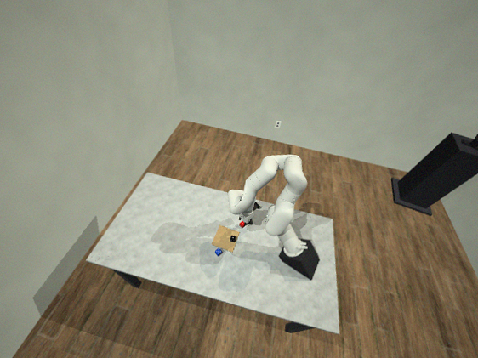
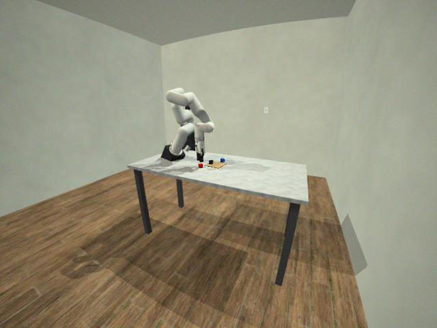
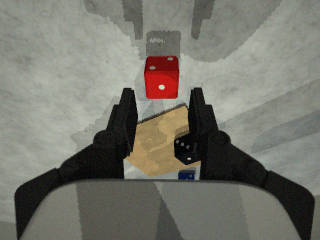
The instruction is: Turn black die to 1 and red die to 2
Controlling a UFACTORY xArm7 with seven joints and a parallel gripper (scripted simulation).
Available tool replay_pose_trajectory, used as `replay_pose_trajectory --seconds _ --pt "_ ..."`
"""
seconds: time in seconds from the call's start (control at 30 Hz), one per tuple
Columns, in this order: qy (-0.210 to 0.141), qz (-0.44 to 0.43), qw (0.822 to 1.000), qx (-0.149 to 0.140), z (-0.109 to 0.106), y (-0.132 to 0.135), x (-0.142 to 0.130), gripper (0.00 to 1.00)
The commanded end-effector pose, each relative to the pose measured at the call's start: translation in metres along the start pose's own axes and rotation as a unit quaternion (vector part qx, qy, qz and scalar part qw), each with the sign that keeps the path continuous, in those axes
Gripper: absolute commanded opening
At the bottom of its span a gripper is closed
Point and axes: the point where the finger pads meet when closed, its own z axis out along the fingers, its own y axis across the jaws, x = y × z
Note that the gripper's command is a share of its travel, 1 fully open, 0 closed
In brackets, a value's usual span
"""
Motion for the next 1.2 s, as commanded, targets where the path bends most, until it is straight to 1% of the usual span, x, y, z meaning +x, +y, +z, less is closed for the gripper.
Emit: replay_pose_trajectory --seconds 0.0,0.47,1.17 --pt "0.0 0.0 1.0 0.001 0.0067 -0.001 -0.0004 0.47" --pt "0.0 0.0 1.0 0.001 0.0153 -0.0011 -0.0004 0.47" --pt "0.0 0.0 1.0 0.001 0.016 -0.0011 -0.0004 0.47"
